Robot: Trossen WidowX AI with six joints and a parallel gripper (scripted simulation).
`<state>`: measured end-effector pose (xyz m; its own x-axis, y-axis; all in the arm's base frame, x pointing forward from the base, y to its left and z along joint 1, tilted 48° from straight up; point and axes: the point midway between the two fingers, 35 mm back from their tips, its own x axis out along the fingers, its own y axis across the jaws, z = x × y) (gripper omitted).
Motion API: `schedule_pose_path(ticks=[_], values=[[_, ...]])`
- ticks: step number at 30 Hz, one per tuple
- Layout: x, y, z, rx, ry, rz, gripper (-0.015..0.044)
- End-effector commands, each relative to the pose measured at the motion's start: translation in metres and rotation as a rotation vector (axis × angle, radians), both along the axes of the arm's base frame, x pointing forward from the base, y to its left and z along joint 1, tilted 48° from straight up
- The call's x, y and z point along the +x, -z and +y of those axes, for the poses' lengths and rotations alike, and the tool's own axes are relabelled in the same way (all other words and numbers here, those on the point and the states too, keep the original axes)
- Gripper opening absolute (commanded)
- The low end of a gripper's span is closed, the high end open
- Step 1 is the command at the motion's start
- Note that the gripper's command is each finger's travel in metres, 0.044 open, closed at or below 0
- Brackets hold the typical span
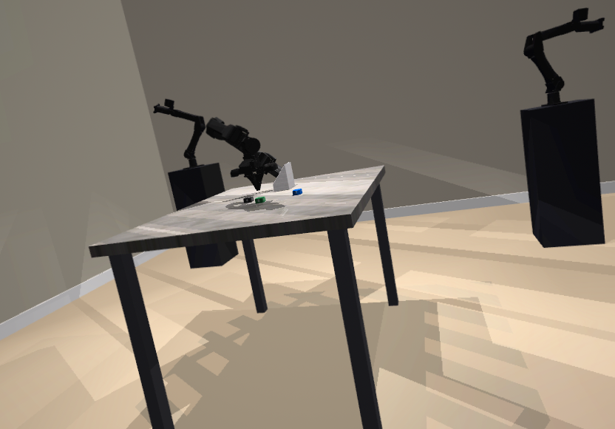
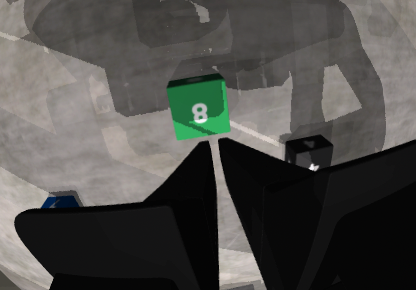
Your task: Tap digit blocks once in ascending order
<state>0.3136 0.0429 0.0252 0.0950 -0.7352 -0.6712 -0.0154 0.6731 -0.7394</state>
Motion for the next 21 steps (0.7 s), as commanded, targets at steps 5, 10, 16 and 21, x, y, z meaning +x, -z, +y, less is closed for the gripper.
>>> schedule_pose_path(ticks=[5, 10, 16, 21], values=[[0.002, 0.007, -0.005, 0.0, -0.02, -0.011, 0.002], [0.003, 0.012, -0.011, 0.0, -0.02, -0.011, 0.002], [0.004, 0.018, -0.018, -0.001, -0.02, -0.011, 0.002], [0.005, 0.023, -0.024, -0.001, -0.02, -0.011, 0.002]])
